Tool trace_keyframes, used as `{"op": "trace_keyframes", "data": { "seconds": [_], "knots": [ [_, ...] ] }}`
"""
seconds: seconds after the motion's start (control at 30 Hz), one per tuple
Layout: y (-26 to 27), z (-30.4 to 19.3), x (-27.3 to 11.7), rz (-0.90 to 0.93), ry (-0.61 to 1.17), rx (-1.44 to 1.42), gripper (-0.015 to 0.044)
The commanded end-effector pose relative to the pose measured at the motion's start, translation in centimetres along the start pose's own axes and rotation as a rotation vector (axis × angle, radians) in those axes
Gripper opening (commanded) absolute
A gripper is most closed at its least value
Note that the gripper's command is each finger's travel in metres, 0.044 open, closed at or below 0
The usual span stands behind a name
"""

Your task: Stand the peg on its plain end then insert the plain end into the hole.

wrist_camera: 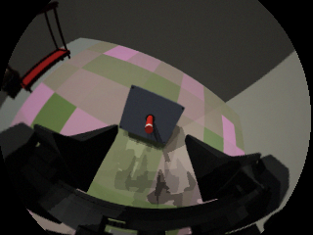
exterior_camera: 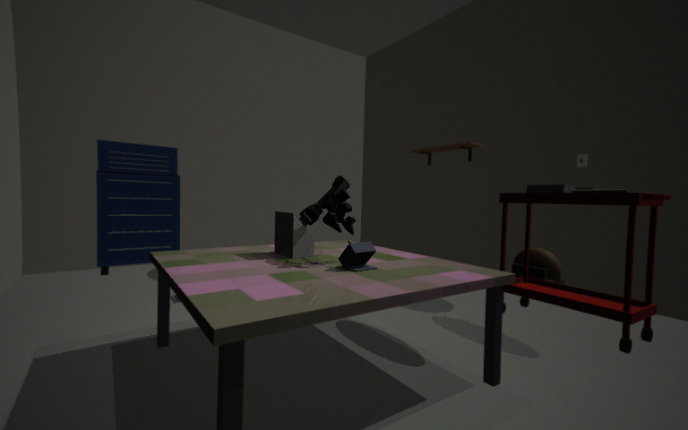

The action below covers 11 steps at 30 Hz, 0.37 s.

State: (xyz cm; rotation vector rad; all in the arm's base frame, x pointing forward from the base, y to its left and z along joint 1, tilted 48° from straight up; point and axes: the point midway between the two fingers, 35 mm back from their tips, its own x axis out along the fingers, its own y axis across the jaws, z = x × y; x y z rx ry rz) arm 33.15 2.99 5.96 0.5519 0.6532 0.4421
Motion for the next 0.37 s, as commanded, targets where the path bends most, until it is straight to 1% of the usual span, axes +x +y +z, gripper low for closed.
{"op": "trace_keyframes", "data": {
  "seconds": [0.0,0.33],
  "knots": [
    [0.01,-0.08,-0.43,0.003,0.001,-0.001,0.0440],
    [-0.04,0.00,-1.38,0.003,-0.002,-0.001,0.0440]
  ]
}}
